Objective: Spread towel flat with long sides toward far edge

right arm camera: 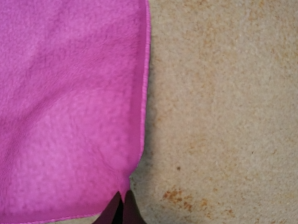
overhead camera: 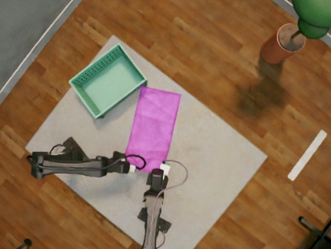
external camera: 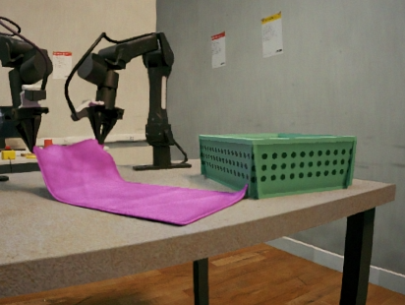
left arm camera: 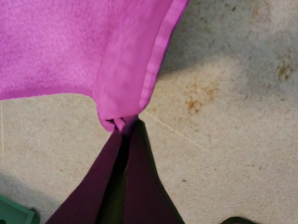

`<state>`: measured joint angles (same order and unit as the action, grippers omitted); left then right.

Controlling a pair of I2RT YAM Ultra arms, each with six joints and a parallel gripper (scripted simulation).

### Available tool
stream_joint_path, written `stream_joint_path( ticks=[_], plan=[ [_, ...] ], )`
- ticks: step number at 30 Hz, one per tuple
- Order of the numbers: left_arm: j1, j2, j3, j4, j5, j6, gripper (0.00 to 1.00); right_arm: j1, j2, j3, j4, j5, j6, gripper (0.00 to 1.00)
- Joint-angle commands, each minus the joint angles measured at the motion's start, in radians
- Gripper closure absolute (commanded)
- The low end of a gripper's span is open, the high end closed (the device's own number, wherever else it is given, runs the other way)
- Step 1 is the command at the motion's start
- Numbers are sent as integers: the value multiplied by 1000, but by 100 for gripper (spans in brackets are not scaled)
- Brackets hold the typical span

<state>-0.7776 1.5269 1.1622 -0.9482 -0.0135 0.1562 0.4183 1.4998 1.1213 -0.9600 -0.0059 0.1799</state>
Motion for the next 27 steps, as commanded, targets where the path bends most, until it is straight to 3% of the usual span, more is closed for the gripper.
stream_joint_path(
  ticks=[1,5,6,11,12,14,15,17,18,22,23,25,26,27],
  plan=[
    [54,-31,101,-102,27,56,100,-24,9,127,-94,11,-42,100],
    [59,8,118,-117,32,60,100,-21,17,144,-107,9,-45,100],
    [99,3,183,-160,38,77,100,-37,27,221,-149,8,-60,100],
    [142,18,277,-223,47,95,100,-49,55,328,-212,7,-76,100],
    [180,23,357,-265,52,103,100,-59,70,417,-254,7,-89,100],
    [183,36,377,-280,55,106,100,-60,84,438,-269,5,-91,100],
    [221,48,465,-323,60,109,100,-70,104,535,-311,5,-103,100],
    [224,63,488,-341,63,112,100,-71,121,560,-330,3,-105,100],
    [260,82,585,-382,66,110,100,-81,146,665,-372,3,-116,100],
    [255,106,625,-414,70,114,100,-75,174,709,-404,1,-118,100],
    [297,134,734,-455,72,107,100,-91,207,824,-447,1,-128,100],
    [298,151,760,-477,74,109,100,-91,226,856,-472,1,-129,100],
    [330,181,873,-516,75,84,100,-99,262,976,-512,2,-137,100],
    [331,195,895,-532,76,85,100,-100,277,1001,-530,1,-138,100]
  ],
)
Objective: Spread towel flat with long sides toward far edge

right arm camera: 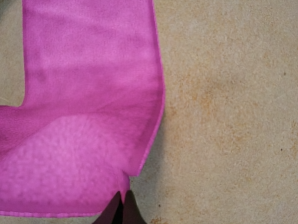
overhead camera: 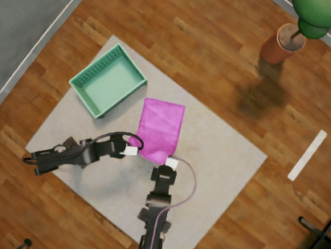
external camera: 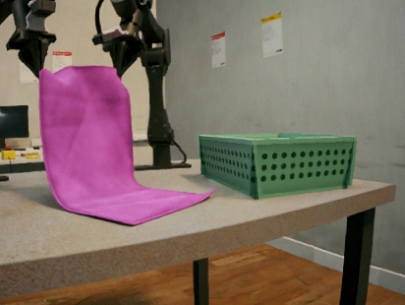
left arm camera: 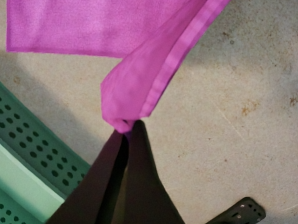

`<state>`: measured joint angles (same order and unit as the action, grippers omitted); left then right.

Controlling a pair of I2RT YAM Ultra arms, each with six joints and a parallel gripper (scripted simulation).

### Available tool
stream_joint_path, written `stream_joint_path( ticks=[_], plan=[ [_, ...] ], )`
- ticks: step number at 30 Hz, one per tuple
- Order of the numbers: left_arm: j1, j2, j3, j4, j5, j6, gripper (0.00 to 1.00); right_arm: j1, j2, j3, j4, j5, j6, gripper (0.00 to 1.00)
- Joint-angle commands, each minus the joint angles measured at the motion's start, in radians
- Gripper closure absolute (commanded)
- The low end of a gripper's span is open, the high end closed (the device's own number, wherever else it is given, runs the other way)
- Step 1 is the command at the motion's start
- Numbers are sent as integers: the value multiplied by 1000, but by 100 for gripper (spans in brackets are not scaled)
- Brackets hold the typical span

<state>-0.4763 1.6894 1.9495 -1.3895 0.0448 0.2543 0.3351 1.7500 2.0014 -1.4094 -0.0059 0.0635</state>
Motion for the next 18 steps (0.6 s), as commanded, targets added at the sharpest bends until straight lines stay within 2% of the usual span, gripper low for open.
stream_joint_path(
  ticks=[1,2,4,5,7,8,12,13,14,16,17,18],
  plan=[
    [30,45,129,-106,18,-13,100,-17,41,146,-98,1,-22,100],
    [63,53,206,-102,25,-25,100,-23,49,222,-90,6,-29,100],
    [64,76,246,-128,26,-24,100,-24,74,265,-116,5,-30,100],
    [96,81,313,-111,35,-34,100,-30,75,327,-92,10,-36,100],
    [97,93,333,-120,36,-39,100,-31,95,361,-110,9,-37,100],
    [126,98,395,-95,44,-50,100,-37,96,416,-79,12,-43,100],
    [114,108,410,-97,44,-58,100,-39,114,446,-89,11,-44,100],
    [153,114,464,-63,51,-71,100,-44,111,488,-26,13,-49,100],
    [153,97,436,-16,49,-79,100,-44,101,469,-8,14,-49,100],
    [176,99,476,25,54,-93,100,-49,95,495,42,15,-53,100],
    [174,46,441,50,47,-104,100,-48,41,463,65,17,-52,100],
    [174,54,426,50,43,-105,100,-48,44,464,68,16,-53,100]
  ],
)
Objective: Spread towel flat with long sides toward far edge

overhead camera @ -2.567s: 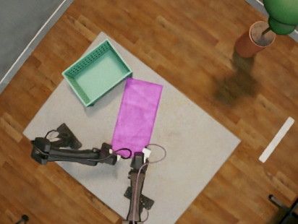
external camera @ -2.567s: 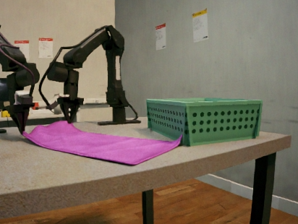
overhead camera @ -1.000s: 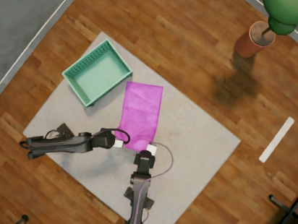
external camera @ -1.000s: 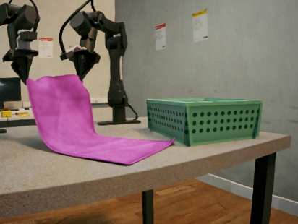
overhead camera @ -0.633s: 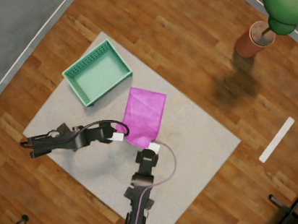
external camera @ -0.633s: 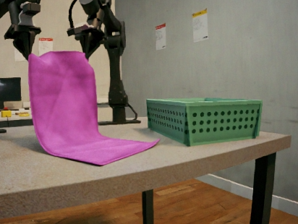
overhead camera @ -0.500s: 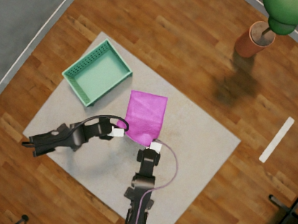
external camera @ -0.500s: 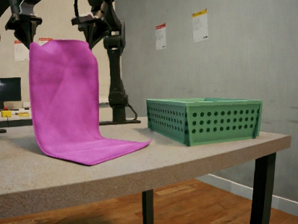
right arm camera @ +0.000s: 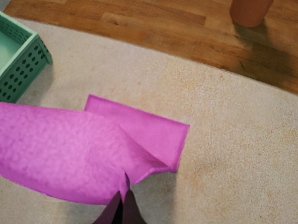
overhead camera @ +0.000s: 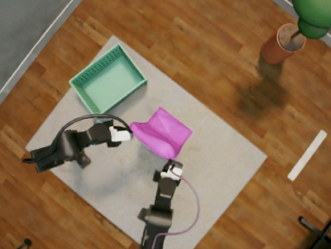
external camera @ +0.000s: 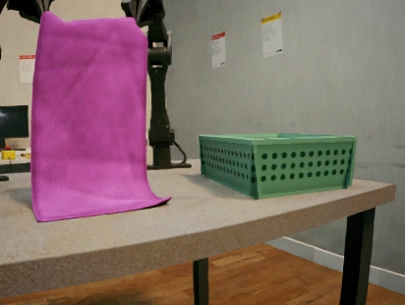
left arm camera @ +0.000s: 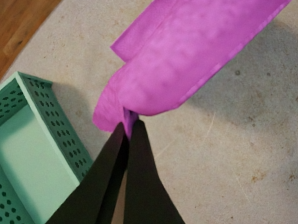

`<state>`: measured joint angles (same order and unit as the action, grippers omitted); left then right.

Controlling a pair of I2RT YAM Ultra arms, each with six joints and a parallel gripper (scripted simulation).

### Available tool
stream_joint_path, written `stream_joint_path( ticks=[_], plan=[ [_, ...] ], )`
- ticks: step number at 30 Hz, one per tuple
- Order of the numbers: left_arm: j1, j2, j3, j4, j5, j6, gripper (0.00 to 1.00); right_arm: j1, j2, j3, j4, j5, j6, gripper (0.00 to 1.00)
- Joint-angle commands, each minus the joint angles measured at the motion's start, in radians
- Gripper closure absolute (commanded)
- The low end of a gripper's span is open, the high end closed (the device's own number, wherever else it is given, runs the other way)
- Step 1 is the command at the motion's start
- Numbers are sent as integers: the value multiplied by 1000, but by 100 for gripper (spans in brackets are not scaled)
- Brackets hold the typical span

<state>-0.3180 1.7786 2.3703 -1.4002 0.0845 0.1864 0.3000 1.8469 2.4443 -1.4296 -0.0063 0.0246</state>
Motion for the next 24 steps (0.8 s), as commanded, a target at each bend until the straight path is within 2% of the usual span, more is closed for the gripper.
stream_joint_path(
  ticks=[1,2,4,6,9,10,12,13,16,17,24],
  plan=[
    [35,-49,42,115,11,-52,100,-17,-70,24,147,18,-17,100],
    [34,-53,-18,141,-7,-63,100,-18,-65,-22,164,17,-18,100],
    [29,-54,-27,154,-9,-65,100,-19,-66,-31,178,15,-18,100],
    [48,-74,-49,239,-14,-90,100,-23,-94,-66,269,16,-22,100],
    [48,-77,-59,251,-15,-91,100,-23,-98,-78,281,16,-22,100],
    [59,-92,-79,331,-23,-113,100,-27,-120,-112,369,16,-25,100],
    [57,-105,-111,362,-27,-118,100,-27,-136,-149,404,15,-25,100],
    [65,-65,-49,395,-40,-140,100,-30,-133,-126,438,16,-27,100],
    [56,-59,-47,406,-44,-142,100,-30,-143,-114,462,16,-27,100],
    [68,-47,-20,430,-57,-160,100,-33,-93,-86,489,15,-29,100],
    [69,4,66,428,-85,-186,100,-38,-46,-8,517,13,-32,100]
  ],
)
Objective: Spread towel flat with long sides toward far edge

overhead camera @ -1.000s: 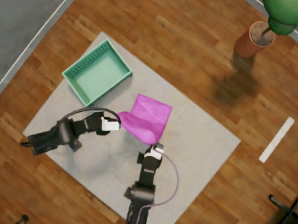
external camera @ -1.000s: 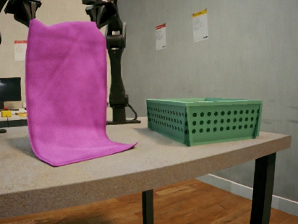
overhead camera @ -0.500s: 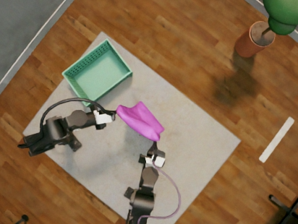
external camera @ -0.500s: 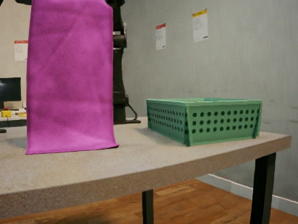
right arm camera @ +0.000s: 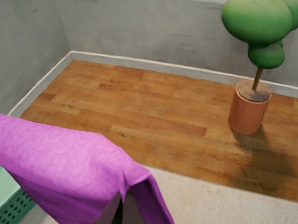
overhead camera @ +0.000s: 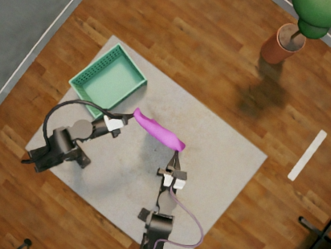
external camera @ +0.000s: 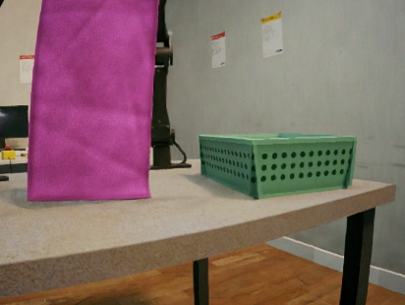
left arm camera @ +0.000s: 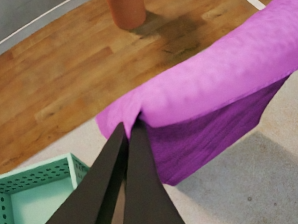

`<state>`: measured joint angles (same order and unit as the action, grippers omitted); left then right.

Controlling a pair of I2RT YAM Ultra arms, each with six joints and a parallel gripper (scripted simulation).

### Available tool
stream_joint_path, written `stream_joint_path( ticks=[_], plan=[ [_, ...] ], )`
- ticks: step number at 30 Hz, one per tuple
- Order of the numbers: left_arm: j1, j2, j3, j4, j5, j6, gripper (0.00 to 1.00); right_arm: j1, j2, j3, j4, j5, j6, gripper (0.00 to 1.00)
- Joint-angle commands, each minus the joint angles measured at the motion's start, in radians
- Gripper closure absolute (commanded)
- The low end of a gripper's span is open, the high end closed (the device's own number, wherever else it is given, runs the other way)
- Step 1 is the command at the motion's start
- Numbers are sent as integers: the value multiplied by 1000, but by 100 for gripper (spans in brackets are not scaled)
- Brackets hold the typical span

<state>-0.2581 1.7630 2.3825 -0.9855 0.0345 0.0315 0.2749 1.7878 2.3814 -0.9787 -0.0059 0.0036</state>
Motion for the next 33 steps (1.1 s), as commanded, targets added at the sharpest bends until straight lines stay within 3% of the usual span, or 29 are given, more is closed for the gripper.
stream_joint_path(
  ticks=[1,10,29,33],
  plan=[
    [9,19,54,13,-35,-31,100,-12,13,55,66,13,-11,100],
    [10,54,119,-2,-46,-40,100,-14,45,112,60,12,-11,100],
    [8,55,127,-7,-46,-40,100,-14,40,118,57,12,-11,100],
    [23,79,114,79,-45,-39,100,-33,68,109,108,12,-11,100]
  ],
)
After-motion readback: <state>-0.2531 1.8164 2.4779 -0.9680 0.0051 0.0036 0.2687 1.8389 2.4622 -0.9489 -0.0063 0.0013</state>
